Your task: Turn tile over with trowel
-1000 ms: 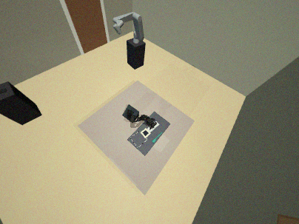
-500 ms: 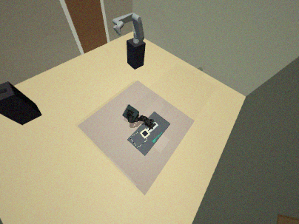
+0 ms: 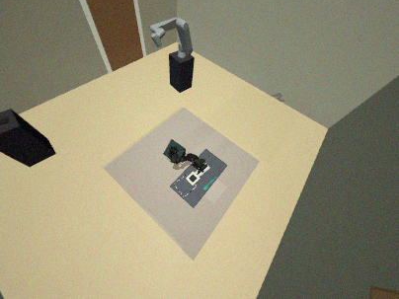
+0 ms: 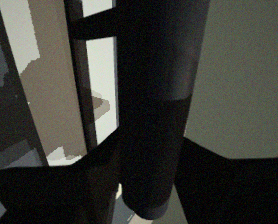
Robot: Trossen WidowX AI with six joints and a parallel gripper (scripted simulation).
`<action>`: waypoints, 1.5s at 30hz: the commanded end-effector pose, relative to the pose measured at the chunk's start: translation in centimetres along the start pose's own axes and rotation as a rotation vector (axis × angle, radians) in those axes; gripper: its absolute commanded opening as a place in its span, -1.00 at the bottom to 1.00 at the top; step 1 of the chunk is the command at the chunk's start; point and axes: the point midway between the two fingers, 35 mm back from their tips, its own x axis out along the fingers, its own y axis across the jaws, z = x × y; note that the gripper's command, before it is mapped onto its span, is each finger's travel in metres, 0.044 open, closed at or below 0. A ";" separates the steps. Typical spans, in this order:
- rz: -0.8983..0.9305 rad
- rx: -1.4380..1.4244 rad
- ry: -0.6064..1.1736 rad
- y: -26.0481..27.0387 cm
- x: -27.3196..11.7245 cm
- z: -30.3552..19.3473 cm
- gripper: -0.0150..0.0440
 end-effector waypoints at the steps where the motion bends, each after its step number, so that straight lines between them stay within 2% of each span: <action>1: -0.018 -0.003 0.008 -1.3 -0.6 -0.1 -0.49; 45: -0.018 -0.006 0.008 -4.9 -3.6 -7.4 -0.49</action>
